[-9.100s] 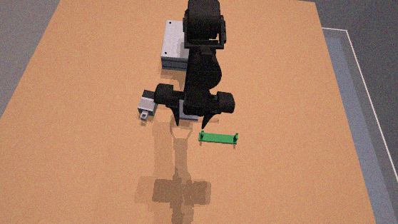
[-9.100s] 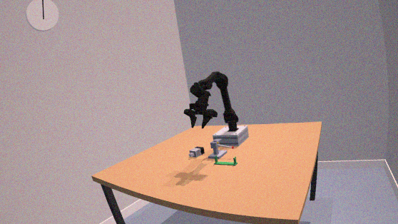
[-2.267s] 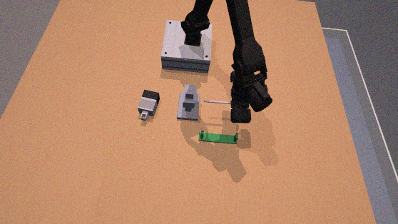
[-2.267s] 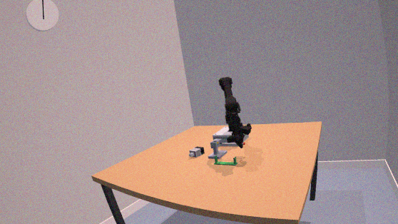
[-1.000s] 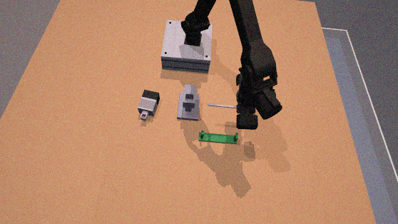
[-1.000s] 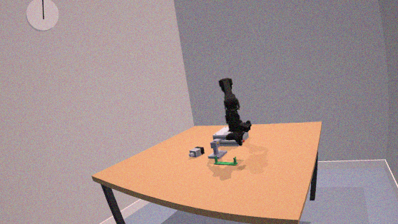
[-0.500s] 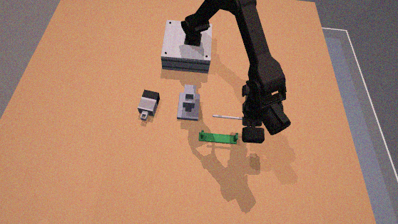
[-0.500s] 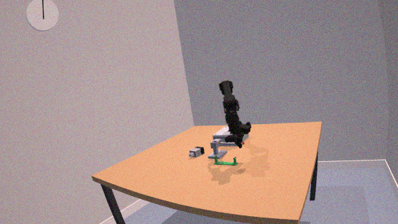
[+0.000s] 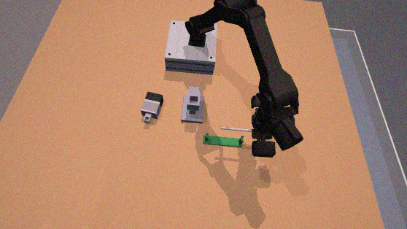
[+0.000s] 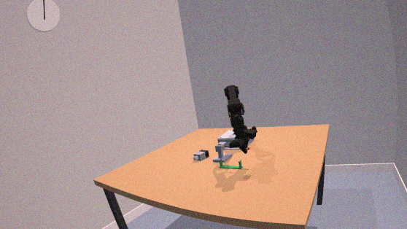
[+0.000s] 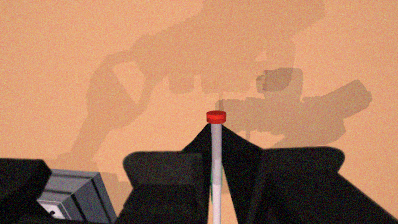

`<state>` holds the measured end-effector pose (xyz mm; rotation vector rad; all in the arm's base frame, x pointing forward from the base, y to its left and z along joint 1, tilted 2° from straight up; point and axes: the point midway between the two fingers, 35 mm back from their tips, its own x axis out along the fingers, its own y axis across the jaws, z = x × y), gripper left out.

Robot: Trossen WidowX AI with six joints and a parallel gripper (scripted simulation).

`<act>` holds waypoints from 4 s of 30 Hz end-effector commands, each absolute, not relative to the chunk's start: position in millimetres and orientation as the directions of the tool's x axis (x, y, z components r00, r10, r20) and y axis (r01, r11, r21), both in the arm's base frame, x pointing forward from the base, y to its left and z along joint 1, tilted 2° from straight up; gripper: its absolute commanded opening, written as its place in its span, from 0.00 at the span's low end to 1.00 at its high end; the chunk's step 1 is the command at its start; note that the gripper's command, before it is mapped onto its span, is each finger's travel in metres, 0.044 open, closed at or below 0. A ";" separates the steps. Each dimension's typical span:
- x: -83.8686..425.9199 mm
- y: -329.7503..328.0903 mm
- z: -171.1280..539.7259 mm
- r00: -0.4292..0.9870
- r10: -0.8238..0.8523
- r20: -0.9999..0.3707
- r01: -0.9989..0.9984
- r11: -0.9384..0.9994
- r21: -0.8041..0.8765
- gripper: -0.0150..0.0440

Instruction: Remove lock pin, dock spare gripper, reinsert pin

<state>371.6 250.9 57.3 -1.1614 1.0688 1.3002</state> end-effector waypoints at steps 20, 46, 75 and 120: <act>375.3 251.5 24.2 0.008 0.130 -0.992 -0.998 -0.065 -0.016 0.25; 377.4 251.5 -11.1 0.001 0.125 -0.992 -0.998 -0.065 -0.009 0.25; 372.4 249.7 18.4 -0.014 0.116 -0.993 -0.998 -0.061 0.007 0.59; 375.9 187.8 93.2 0.059 0.074 -0.996 -0.996 -0.062 -0.064 0.56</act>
